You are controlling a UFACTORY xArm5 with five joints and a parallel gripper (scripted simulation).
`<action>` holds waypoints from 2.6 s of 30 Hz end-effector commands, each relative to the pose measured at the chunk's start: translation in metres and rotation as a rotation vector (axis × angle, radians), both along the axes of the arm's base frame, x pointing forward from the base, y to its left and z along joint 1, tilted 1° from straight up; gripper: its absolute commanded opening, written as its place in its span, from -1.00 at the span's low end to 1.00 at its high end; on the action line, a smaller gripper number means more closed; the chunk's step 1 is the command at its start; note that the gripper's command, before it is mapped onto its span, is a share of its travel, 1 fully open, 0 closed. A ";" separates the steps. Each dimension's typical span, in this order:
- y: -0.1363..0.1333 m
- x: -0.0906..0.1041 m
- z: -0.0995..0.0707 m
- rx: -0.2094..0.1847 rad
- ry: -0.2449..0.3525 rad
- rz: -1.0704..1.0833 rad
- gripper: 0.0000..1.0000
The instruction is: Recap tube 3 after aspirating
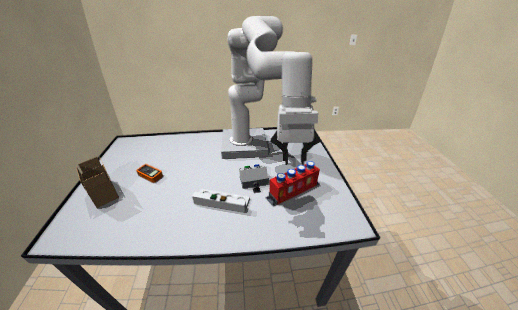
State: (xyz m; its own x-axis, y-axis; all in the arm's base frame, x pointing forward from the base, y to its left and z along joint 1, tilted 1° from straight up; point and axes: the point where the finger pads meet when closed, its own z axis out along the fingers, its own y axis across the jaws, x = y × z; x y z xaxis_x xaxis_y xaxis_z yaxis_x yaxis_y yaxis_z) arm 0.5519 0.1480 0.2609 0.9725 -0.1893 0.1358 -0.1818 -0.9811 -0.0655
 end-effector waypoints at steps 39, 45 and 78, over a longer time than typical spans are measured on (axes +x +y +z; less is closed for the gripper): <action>-0.128 -0.120 -0.003 -0.051 0.112 0.156 -0.08; -0.122 -0.129 -0.026 -0.055 0.111 0.206 -0.08; -0.086 -0.159 -0.132 -0.086 0.099 0.671 -0.08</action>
State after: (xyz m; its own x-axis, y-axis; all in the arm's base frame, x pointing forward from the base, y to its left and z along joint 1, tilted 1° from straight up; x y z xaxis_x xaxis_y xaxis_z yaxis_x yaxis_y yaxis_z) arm 0.3917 0.0613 0.1274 0.9035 0.4280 0.0225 0.4280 -0.9038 0.0067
